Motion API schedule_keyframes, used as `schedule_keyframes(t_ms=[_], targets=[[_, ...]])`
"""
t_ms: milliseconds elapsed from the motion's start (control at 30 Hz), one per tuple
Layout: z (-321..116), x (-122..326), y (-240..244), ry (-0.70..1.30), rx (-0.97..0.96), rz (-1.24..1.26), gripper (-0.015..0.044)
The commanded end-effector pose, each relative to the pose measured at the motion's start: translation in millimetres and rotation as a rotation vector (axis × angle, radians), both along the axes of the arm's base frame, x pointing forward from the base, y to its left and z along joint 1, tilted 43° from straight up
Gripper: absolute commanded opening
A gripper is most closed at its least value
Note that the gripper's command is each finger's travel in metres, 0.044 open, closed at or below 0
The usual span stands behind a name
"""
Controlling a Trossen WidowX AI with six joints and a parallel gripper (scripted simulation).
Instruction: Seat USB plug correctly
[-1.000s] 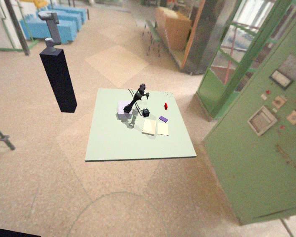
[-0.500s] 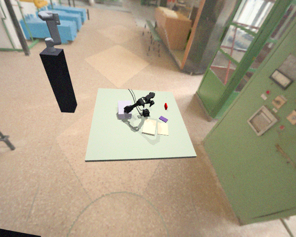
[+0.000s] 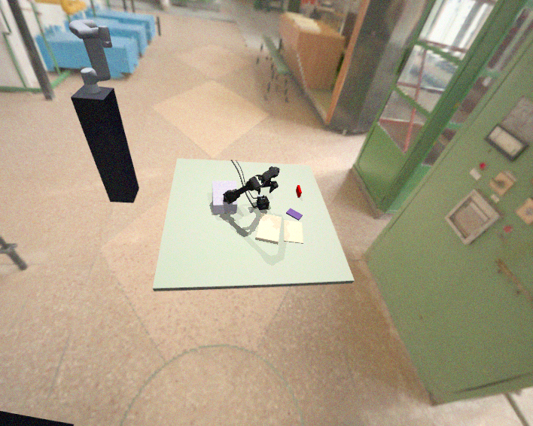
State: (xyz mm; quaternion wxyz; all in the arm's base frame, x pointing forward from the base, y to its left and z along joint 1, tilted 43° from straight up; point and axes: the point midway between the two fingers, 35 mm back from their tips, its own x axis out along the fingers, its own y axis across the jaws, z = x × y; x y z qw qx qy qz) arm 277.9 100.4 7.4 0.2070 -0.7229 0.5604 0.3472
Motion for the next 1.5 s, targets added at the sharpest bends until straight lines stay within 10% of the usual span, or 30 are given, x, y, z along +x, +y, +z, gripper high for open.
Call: schedule_keyframes(t_ms=[0,767,1300,1467], targets=[[-3.8,-1.4,-4.1,0.009,-0.005,0.004,0.0440],[-17.0,0.9,-16.7,0.008,-0.006,0.004,0.0440],[-15.9,1.9,-14.8,0.004,0.001,-0.002,0.0020],[-15.9,1.9,-14.8,0.004,0.001,-0.002,0.0000]])
